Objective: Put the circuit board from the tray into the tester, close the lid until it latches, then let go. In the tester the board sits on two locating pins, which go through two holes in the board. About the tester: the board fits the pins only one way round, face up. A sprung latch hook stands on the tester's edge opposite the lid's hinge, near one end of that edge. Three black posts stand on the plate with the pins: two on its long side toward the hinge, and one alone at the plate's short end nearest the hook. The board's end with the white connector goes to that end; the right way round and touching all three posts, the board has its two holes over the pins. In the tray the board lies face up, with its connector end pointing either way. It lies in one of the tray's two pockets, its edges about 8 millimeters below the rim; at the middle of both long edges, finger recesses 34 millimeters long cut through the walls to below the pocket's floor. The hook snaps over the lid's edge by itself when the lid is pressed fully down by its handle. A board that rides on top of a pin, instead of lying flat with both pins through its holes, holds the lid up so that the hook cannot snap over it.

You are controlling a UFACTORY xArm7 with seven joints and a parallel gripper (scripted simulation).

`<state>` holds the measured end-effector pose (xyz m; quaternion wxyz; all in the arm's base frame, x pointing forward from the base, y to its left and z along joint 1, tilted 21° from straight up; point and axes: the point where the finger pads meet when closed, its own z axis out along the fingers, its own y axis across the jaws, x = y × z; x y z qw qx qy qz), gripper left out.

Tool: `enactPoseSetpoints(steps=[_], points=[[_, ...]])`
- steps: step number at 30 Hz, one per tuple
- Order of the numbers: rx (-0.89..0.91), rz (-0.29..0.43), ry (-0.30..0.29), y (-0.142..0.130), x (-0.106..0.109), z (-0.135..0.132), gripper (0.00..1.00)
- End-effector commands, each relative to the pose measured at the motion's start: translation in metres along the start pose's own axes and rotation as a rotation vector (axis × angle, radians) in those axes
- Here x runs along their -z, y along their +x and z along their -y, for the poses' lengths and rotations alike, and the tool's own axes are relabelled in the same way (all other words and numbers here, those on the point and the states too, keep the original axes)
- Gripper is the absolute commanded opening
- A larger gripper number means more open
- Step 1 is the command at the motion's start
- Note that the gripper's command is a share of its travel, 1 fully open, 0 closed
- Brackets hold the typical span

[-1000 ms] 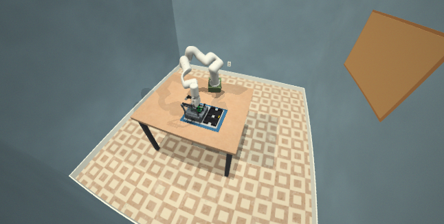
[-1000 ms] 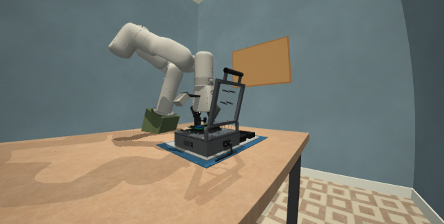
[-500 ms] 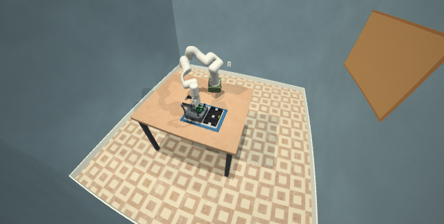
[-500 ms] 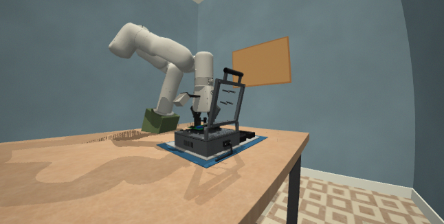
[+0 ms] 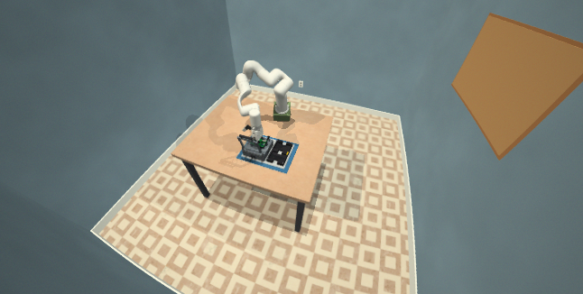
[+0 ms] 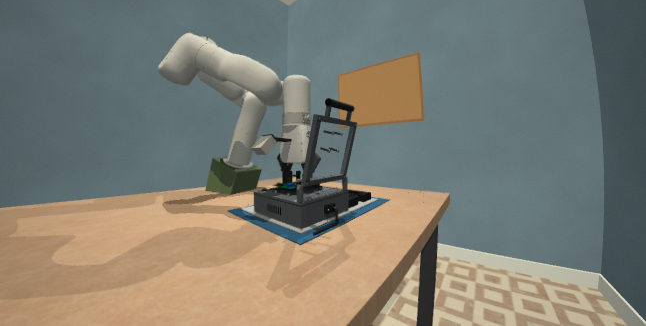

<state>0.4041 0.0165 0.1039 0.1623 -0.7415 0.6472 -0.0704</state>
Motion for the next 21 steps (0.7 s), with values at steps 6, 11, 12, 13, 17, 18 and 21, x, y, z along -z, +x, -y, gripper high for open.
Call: enactPoseSetpoints(steps=[6,11,12,13,17,18,21], points=[[0.000,-0.001,0.004,0.0003,0.0000,0.0016,0.79],[0.000,-0.001,0.004,0.0003,-0.0013,0.0016,0.79],[0.000,-0.001,0.004,0.0003,-0.0015,0.0016,0.79],[0.000,-0.001,0.004,0.0003,-0.0017,0.0016,0.79],[0.000,-0.001,0.004,0.0003,-0.0020,0.0016,0.79],[0.000,-0.001,0.004,0.0003,-0.0021,0.0016,0.79],[0.000,-0.001,0.004,0.0003,-0.0023,0.0016,0.79]])
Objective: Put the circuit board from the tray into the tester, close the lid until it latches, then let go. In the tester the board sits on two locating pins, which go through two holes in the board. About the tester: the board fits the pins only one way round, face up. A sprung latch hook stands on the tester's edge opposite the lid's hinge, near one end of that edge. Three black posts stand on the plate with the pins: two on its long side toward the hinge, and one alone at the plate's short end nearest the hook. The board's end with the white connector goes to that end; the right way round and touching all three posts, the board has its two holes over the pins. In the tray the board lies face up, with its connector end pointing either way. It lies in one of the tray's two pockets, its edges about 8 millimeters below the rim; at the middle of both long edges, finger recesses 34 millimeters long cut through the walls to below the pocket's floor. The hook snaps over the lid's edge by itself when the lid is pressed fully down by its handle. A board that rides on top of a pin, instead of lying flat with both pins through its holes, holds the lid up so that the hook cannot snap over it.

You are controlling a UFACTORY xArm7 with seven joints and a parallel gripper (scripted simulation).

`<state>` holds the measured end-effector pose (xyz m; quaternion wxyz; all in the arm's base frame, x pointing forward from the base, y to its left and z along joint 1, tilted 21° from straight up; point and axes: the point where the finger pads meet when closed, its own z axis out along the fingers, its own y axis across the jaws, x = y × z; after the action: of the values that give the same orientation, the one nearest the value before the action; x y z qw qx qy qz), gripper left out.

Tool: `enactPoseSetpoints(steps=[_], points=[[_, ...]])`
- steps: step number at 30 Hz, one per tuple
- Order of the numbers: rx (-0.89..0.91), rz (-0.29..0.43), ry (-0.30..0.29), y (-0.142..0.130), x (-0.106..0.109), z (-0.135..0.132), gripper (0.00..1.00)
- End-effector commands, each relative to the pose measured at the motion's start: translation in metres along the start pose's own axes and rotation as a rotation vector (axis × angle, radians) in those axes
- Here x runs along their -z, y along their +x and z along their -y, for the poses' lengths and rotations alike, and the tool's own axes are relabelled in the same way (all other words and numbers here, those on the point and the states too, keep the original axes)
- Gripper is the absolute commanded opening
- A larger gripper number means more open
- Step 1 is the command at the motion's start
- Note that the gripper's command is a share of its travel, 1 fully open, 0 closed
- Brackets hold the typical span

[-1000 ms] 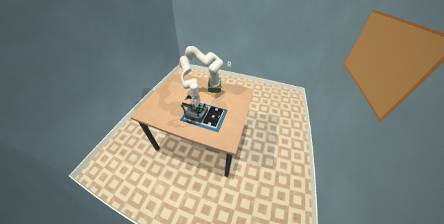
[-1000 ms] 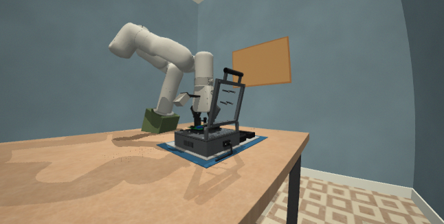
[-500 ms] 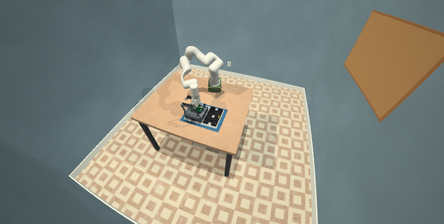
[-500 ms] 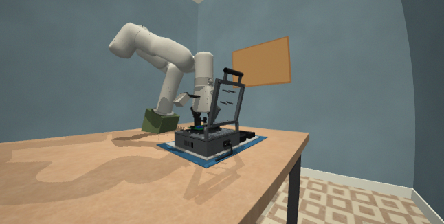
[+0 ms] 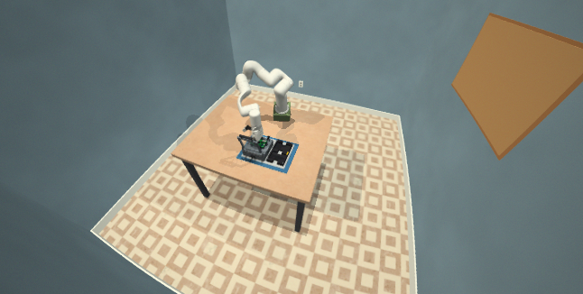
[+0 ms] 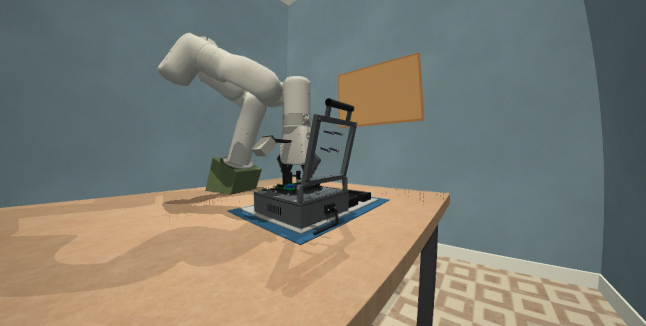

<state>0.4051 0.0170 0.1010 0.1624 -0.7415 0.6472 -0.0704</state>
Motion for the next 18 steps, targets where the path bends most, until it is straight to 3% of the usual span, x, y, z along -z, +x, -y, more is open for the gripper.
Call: enactPoseSetpoints(steps=[1,2,18], points=[[0.000,-0.001,0.004,0.0003,0.0008,0.0015,0.79],[0.000,-0.001,0.004,0.0003,0.0008,0.0015,1.00],[0.000,-0.001,0.004,0.0003,0.0008,0.0015,1.00]])
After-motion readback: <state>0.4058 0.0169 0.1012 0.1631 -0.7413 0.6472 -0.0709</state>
